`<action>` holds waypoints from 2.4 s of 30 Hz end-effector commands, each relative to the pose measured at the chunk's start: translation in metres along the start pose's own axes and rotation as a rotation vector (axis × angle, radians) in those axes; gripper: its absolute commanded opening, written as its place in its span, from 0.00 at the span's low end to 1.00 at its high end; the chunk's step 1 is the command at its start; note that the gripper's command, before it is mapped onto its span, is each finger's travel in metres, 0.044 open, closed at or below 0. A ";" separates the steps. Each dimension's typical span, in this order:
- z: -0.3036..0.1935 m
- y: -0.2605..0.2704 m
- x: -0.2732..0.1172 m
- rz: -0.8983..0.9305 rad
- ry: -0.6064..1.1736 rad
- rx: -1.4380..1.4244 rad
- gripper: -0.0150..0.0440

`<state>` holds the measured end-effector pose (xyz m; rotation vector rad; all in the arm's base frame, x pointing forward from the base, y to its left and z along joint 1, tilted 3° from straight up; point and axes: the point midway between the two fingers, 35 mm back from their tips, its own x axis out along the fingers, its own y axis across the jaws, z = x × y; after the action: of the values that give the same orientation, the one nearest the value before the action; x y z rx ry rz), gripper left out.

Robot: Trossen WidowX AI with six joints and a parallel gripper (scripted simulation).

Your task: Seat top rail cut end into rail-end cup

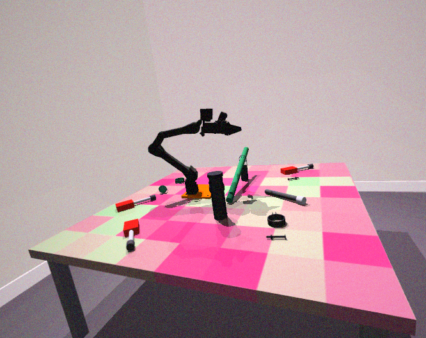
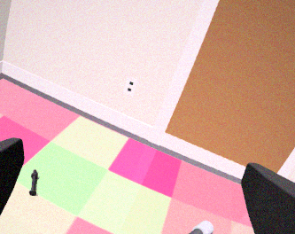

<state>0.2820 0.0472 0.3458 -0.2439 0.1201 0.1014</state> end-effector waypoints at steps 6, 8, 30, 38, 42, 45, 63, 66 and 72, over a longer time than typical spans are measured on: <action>-0.100 -0.053 -0.037 -0.158 0.873 0.324 1.00; -0.103 -0.054 -0.042 -0.165 0.908 0.339 1.00; -0.112 -0.071 -0.043 -0.042 0.968 0.141 1.00; -0.132 -0.111 -0.054 0.304 1.004 -0.294 1.00; -0.141 -0.131 -0.063 0.474 0.956 -0.496 1.00; -0.147 -0.146 -0.071 0.563 0.907 -0.598 1.00; -0.168 -0.206 -0.118 0.753 0.607 -1.031 1.00; -0.170 -0.212 -0.124 0.779 0.554 -1.141 1.00; -0.172 -0.218 -0.130 0.850 0.446 -1.394 1.00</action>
<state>0.1834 -0.1759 0.2395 -1.1025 0.8943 0.8132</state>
